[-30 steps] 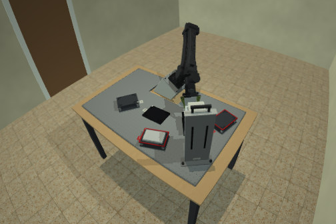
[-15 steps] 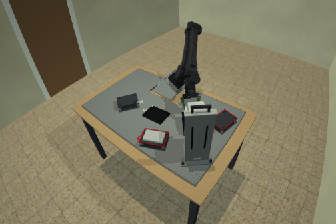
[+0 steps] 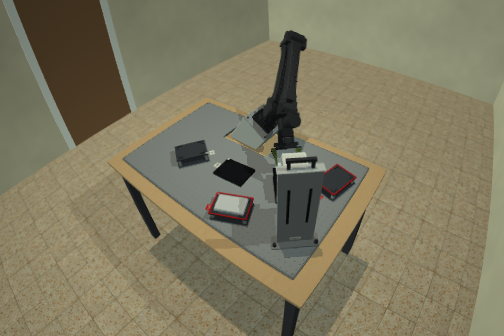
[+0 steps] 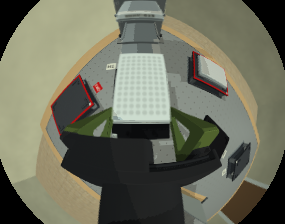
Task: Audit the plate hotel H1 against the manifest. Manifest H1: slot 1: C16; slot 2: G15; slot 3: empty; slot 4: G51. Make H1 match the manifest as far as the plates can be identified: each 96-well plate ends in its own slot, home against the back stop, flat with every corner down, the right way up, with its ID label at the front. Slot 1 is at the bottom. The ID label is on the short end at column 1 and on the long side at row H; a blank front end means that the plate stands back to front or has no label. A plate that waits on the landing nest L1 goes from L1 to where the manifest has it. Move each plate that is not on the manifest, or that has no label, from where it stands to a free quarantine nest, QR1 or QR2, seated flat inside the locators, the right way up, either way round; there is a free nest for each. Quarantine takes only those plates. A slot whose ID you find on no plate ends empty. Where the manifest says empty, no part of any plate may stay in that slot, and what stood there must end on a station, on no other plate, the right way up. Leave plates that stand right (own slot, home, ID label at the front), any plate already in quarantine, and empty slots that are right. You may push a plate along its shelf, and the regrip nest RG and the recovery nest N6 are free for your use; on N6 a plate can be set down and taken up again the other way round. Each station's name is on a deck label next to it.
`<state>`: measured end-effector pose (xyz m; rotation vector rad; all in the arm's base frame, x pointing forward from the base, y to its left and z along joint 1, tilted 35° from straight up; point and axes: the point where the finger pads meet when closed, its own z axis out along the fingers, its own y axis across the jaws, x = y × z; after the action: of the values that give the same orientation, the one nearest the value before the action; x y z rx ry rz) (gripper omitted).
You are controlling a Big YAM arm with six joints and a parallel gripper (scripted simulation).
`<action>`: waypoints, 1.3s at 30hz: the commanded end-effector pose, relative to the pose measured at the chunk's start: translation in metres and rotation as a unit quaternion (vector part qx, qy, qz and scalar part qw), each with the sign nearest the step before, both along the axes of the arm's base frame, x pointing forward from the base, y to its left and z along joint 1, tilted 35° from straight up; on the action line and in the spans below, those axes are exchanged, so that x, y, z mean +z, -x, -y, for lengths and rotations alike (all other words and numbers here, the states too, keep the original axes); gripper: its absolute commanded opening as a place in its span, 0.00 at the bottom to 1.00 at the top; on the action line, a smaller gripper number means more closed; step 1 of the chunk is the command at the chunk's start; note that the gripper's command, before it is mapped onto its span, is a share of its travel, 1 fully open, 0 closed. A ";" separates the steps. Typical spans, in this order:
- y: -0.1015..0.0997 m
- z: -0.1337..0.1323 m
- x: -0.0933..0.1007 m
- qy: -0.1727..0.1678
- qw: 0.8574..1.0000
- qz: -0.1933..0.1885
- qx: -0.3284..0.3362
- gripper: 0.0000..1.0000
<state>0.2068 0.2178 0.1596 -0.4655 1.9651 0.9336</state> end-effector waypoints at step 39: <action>-0.045 -0.023 0.055 -0.025 0.999 0.038 -0.007 0.86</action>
<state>0.2325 0.2348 0.1737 -0.4648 1.9612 0.9353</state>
